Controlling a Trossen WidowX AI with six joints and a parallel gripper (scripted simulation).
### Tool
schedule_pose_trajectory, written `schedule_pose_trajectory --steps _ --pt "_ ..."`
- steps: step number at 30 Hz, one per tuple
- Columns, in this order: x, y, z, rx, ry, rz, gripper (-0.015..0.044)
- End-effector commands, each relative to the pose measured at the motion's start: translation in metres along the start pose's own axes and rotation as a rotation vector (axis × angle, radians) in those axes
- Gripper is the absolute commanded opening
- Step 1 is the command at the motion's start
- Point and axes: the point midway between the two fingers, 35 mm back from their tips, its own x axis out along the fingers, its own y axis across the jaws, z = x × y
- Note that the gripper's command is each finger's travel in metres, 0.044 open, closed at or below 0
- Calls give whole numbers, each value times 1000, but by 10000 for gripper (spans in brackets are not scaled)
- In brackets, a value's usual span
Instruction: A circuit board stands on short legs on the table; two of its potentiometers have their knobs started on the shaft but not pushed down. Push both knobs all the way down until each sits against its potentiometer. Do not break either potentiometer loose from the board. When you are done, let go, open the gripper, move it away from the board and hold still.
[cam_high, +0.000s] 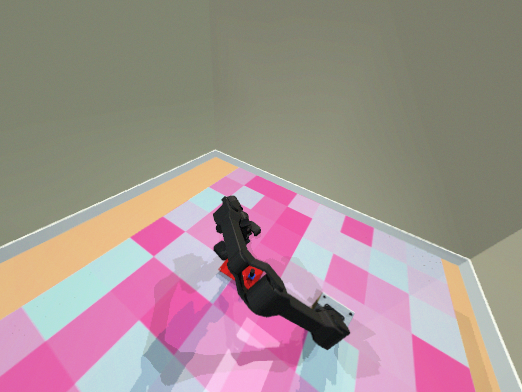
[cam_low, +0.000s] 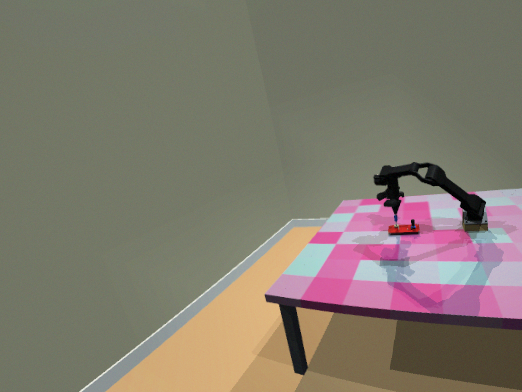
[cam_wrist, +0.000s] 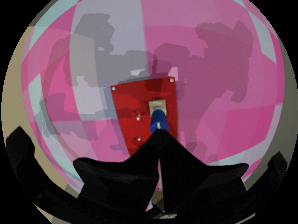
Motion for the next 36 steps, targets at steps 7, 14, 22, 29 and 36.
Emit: schedule_pose_trajectory --steps 7,14,22,29,36 --pt "1 0 0 1 -4 2 0" --pt "3 1 0 1 -4 2 0" --pt "5 1 0 1 -4 2 0" --pt "5 1 0 1 -4 2 0" --pt "5 1 0 1 -4 2 0"
